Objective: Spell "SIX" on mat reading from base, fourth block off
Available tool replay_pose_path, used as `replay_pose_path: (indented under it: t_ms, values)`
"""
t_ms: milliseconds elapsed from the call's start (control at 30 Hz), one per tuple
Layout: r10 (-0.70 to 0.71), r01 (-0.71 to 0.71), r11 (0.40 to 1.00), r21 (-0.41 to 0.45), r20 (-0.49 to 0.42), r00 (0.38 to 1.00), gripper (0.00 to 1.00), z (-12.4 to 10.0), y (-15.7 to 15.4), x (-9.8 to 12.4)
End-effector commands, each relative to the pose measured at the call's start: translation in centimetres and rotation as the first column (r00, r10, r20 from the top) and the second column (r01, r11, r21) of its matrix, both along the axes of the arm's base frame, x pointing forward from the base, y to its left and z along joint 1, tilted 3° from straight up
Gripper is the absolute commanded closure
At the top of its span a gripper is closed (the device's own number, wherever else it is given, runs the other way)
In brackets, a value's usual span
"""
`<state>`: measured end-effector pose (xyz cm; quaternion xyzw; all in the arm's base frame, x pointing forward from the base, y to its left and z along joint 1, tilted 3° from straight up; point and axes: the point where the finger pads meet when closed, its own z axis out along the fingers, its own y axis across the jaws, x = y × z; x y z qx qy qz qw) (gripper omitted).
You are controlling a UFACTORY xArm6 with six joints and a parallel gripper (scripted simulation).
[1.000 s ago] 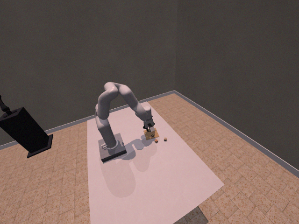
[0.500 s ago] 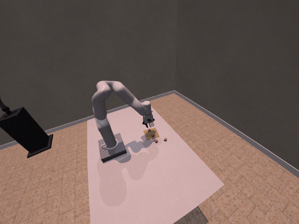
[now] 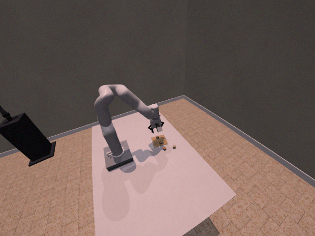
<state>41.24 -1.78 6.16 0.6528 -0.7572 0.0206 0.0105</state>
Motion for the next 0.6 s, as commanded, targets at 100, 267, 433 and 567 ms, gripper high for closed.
replay_pose_path:
  t_ms: [100, 267, 433, 567]
  values:
    - [0.0, 0.0, 1.0, 0.0, 0.005, 1.0, 0.0, 0.18, 0.0, 0.17]
    - [0.0, 0.0, 1.0, 0.0, 0.005, 1.0, 0.0, 0.18, 0.0, 0.17]
    - [0.0, 0.0, 1.0, 0.0, 0.005, 1.0, 0.0, 0.18, 0.0, 0.17]
    - [-0.016, 0.016, 1.0, 0.0, 0.005, 1.0, 0.0, 0.19, -0.11, 0.24]
